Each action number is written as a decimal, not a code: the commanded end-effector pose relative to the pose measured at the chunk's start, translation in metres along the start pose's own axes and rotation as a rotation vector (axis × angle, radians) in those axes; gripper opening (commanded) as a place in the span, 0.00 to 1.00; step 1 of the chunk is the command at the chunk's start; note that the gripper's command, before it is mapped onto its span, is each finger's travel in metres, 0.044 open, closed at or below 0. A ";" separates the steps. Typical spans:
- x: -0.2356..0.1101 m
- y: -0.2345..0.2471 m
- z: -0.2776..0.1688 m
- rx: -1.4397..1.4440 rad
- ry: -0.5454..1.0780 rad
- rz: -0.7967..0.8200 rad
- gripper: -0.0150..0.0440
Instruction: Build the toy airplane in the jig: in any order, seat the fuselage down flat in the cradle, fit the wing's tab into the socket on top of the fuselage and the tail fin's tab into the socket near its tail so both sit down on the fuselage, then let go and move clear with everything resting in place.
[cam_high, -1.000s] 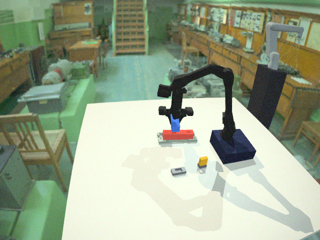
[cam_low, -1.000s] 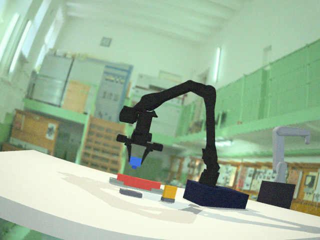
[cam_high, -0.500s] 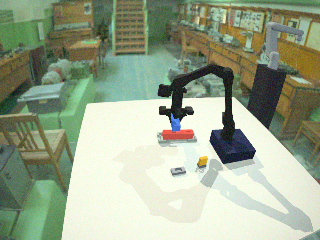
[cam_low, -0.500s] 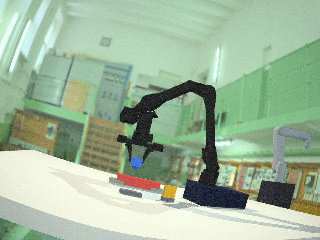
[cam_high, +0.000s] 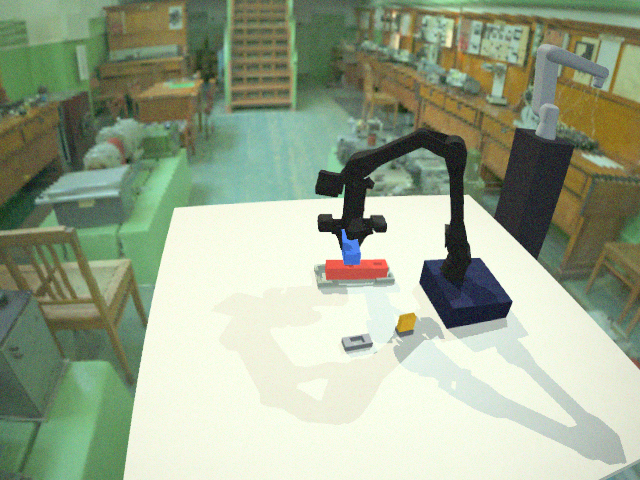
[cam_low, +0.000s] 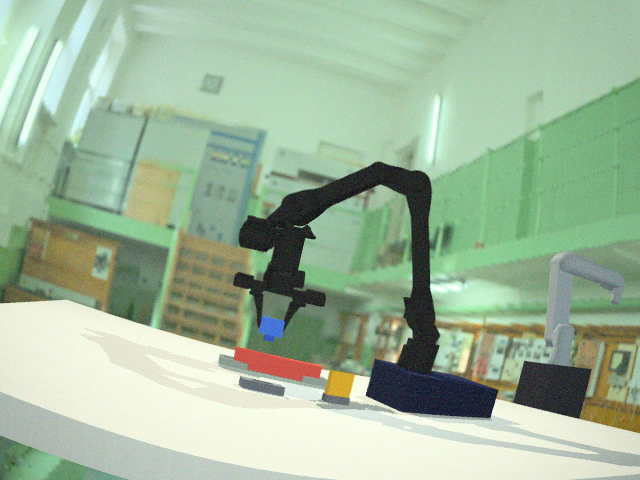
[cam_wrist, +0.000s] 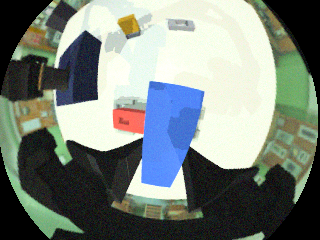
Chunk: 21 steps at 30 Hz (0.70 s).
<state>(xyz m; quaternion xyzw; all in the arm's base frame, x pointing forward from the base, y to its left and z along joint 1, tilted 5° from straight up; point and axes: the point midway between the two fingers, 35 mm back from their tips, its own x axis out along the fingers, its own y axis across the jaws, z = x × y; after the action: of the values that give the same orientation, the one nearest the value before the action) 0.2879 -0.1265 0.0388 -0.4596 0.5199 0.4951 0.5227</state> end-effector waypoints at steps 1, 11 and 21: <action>0.007 0.001 0.000 -0.005 0.000 0.006 0.59; 0.023 0.002 0.000 -0.005 0.000 0.006 0.59; 0.035 0.002 0.000 -0.005 0.000 0.006 0.59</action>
<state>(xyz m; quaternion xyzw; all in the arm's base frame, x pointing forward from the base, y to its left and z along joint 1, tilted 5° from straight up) 0.2856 -0.1251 0.0062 -0.4584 0.5203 0.4968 0.5218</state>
